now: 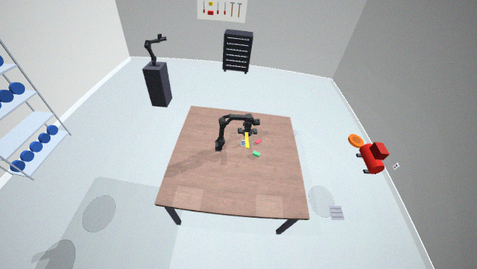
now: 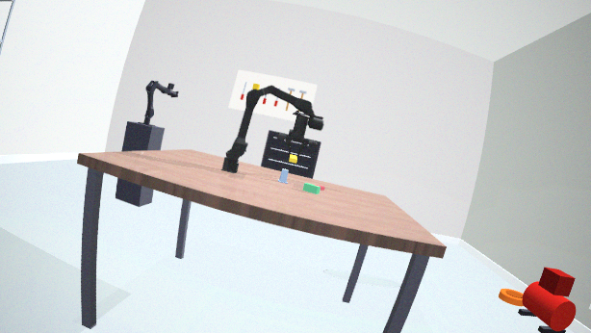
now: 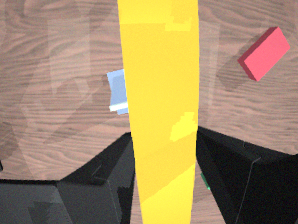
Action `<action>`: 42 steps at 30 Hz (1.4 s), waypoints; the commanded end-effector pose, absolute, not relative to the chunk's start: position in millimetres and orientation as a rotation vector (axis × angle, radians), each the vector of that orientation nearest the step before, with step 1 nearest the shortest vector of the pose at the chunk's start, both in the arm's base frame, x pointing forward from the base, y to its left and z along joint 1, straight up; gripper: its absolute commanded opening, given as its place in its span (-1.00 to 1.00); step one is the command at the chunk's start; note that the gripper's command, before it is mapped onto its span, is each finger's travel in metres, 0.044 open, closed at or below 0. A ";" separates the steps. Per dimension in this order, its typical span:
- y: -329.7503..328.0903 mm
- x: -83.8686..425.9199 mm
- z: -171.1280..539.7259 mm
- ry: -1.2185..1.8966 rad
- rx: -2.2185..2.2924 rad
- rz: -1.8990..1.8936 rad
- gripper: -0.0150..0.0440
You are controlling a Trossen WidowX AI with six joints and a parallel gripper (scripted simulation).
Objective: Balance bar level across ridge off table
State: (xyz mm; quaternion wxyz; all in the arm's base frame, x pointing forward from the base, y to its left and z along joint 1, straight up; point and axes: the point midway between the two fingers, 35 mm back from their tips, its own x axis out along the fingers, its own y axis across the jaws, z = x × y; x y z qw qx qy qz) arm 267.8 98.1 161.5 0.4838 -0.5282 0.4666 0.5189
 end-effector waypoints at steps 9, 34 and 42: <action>125.3 241.2 160.6 1.066 -1.384 1.366 -0.49; 126.2 240.2 124.0 1.064 -1.386 1.369 -0.49; 125.9 239.8 116.9 1.064 -1.386 1.369 -0.49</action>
